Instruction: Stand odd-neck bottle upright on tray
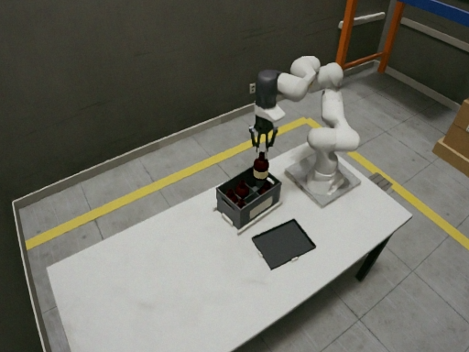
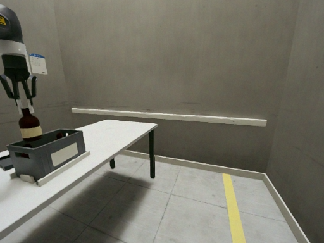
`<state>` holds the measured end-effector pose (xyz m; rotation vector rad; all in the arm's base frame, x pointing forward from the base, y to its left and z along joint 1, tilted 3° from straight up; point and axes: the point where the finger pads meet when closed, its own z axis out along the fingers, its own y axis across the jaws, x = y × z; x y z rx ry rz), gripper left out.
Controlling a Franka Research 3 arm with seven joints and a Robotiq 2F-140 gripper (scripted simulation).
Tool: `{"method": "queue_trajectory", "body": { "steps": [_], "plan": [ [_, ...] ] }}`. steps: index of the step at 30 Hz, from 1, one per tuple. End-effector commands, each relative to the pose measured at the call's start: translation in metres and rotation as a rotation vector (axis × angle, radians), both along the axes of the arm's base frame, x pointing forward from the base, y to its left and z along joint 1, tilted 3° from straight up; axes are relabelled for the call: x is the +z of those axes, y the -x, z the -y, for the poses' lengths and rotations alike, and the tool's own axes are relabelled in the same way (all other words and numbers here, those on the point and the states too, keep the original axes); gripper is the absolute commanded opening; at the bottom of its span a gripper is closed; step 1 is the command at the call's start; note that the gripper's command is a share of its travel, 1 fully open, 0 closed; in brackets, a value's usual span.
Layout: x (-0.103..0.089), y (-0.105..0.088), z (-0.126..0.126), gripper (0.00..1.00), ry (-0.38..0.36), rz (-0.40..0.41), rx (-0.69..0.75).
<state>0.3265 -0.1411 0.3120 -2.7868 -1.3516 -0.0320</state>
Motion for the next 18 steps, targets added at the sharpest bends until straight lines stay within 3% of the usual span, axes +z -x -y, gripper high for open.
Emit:
{"method": "queue_trajectory", "body": {
  "steps": [1,18],
  "plan": [
    [0.002,-0.003,-0.009,0.10,-0.004,0.005,-0.017],
    [0.004,-0.011,-0.040,0.10,-0.004,0.005,-0.017]
  ]
}}
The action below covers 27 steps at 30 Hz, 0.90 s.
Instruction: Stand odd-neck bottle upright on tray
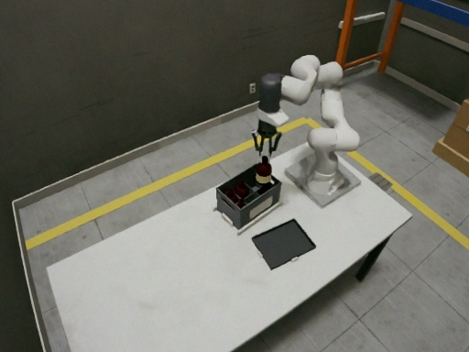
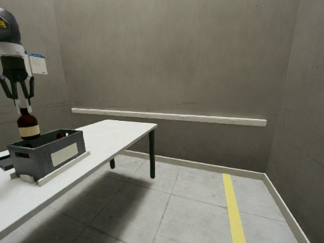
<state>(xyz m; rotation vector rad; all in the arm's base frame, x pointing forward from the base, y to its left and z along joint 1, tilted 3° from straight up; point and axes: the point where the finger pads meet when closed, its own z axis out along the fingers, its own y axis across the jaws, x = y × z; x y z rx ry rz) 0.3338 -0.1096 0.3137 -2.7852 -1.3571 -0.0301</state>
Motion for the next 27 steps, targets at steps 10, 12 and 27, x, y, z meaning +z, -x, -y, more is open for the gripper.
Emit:
{"method": "queue_trajectory", "body": {
  "steps": [10,12,27],
  "plan": [
    [0.003,-0.008,-0.026,0.10,-0.005,0.006,-0.021],
    [0.003,-0.009,-0.031,0.10,-0.005,0.006,-0.021],
    [0.005,-0.016,-0.061,0.10,-0.005,0.006,-0.021]
  ]
}}
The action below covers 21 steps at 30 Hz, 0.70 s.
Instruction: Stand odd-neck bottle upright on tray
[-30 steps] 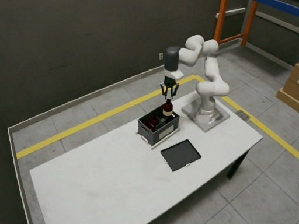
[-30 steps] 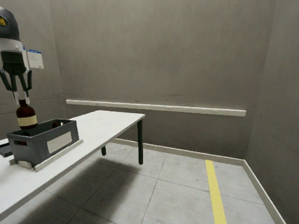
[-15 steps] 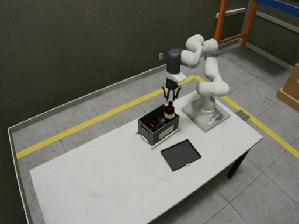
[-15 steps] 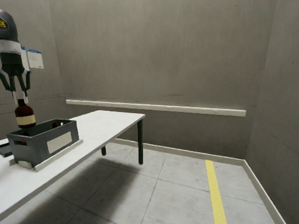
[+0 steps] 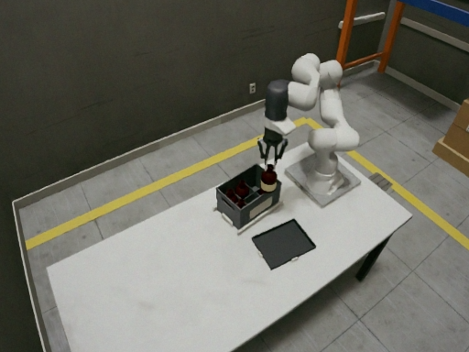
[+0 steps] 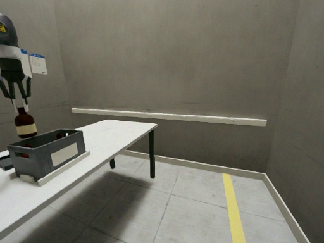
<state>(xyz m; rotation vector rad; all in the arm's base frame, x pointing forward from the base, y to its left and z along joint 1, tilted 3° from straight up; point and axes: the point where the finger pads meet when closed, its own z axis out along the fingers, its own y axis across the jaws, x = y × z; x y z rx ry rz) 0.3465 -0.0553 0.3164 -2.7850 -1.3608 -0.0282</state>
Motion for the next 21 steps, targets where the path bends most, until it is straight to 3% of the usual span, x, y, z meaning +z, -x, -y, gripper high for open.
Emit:
{"method": "queue_trajectory", "body": {
  "steps": [1,21],
  "plan": [
    [0.002,-0.004,-0.009,0.10,-0.007,0.006,-0.023],
    [0.004,-0.013,-0.051,0.10,-0.007,0.006,-0.023]
  ]
}}
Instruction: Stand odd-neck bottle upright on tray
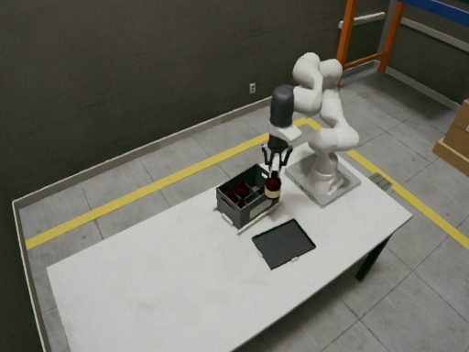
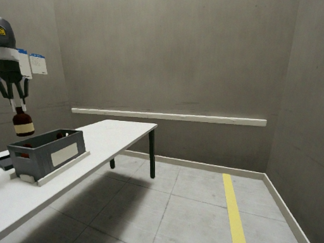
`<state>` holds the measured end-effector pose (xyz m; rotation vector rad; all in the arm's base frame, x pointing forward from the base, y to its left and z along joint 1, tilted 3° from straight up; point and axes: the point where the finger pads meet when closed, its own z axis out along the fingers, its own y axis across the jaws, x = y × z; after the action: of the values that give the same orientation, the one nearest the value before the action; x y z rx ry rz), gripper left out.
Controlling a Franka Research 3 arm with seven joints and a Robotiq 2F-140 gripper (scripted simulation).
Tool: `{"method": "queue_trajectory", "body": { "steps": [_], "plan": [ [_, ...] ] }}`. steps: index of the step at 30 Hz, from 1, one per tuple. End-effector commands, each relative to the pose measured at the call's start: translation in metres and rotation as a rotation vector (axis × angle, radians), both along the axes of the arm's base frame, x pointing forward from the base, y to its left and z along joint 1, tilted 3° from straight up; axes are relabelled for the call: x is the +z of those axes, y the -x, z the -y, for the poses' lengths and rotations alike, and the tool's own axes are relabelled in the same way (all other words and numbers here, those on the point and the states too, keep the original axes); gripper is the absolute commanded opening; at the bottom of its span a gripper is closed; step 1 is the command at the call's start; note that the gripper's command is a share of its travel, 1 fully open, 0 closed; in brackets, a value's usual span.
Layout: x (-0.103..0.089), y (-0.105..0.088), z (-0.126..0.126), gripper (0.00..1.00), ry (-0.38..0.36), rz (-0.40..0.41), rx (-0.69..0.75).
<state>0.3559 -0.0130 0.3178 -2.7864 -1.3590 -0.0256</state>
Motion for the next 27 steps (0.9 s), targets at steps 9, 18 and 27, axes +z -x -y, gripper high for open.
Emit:
{"method": "queue_trajectory", "body": {
  "steps": [9,18,27],
  "plan": [
    [0.004,-0.009,-0.029,0.10,-0.008,0.008,-0.022],
    [0.005,-0.012,-0.044,0.10,-0.008,0.008,-0.022],
    [0.006,-0.017,-0.063,0.10,-0.008,0.008,-0.022]
  ]
}}
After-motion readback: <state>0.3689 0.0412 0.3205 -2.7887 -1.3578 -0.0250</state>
